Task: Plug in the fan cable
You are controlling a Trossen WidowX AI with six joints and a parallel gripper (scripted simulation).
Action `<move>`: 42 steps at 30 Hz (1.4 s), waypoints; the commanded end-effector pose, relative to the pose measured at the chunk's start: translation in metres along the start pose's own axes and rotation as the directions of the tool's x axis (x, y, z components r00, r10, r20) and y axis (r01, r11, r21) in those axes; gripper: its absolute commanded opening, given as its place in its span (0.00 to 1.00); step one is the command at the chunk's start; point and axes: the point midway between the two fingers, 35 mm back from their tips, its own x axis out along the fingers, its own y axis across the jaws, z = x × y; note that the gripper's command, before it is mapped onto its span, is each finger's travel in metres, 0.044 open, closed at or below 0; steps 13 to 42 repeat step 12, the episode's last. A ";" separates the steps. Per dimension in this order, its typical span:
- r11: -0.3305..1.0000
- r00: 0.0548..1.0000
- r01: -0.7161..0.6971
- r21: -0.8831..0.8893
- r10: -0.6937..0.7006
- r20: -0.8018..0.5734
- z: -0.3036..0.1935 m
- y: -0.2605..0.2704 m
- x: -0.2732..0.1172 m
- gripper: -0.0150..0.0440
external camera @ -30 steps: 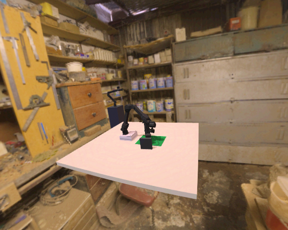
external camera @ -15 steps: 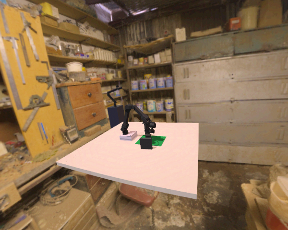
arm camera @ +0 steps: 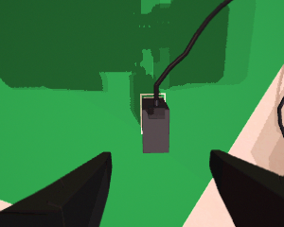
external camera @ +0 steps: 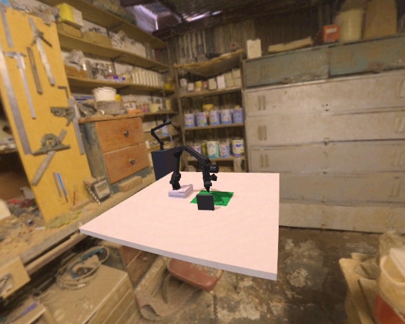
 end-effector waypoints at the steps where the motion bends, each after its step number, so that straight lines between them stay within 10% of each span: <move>1: 1.000 1.000 0.000 0.003 0.000 -0.014 -0.018 0.007 -0.004 0.69; 10: 1.000 1.000 -0.003 0.002 0.003 -0.021 -0.109 0.051 -0.002 0.69; 42: 1.000 1.000 -0.003 0.002 0.003 -0.021 -0.110 0.052 -0.002 0.69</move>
